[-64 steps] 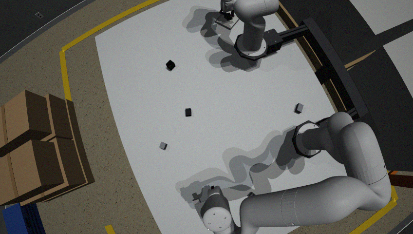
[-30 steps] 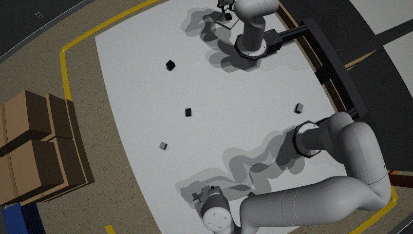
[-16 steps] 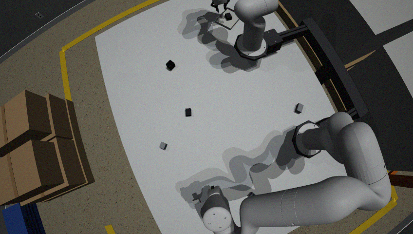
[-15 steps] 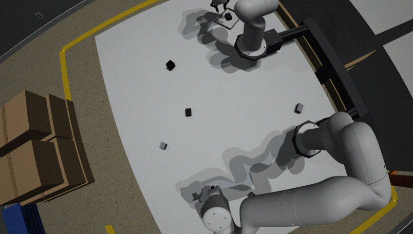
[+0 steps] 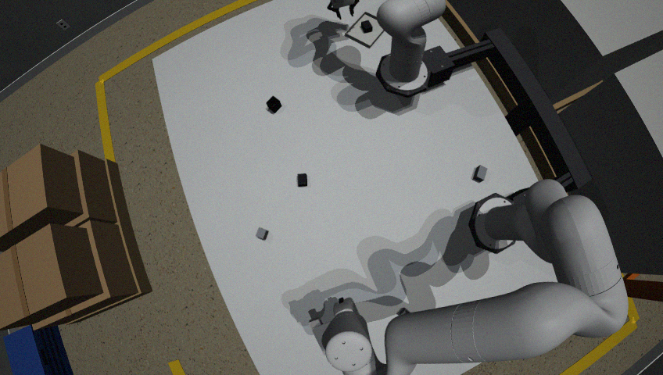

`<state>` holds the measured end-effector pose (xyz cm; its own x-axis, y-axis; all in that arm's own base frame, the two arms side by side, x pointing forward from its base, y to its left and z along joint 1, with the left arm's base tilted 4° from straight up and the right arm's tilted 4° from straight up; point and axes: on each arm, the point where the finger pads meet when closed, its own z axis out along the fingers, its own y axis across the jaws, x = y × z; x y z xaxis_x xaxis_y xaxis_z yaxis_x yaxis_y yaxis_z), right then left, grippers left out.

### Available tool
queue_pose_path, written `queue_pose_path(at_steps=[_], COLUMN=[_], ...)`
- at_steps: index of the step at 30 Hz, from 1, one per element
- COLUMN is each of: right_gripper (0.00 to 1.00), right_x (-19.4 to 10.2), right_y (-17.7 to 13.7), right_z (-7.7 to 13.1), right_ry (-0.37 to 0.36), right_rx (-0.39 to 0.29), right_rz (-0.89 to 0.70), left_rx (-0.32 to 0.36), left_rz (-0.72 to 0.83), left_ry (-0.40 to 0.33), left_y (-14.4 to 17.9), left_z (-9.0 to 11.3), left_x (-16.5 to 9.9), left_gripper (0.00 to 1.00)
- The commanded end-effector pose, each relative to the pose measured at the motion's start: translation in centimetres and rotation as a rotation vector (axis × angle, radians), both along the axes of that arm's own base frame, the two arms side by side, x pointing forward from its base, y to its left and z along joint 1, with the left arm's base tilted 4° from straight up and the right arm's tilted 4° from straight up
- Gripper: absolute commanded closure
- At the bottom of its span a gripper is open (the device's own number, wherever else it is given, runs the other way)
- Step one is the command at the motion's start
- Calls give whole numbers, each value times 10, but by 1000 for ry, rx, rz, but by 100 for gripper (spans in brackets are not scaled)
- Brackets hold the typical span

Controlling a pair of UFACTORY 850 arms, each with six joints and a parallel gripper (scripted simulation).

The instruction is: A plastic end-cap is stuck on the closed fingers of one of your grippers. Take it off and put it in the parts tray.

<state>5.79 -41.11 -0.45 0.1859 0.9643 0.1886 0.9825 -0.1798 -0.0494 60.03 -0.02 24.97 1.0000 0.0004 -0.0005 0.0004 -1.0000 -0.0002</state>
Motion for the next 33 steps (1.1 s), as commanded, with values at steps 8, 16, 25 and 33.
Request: queue_pose_path(at_steps=[8, 16, 25, 33], right_gripper=[43, 43, 43, 43], right_x=[52, 59, 106, 114], right_y=[-10, -11, -13, -13], right_z=[15, 18, 31, 34], right_ry=[48, 53, 80, 84], right_rx=[-22, -25, -47, -51], right_rz=[-102, -110, -204, -214], left_rx=[0, 0, 0, 0], left_rz=[0, 0, 0, 0], left_ry=[-2, -2, -2, -2], left_y=[0, 0, 0, 0], left_z=[1, 1, 1, 1], left_x=[1, 1, 1, 1], left_gripper=[100, 100, 100, 100])
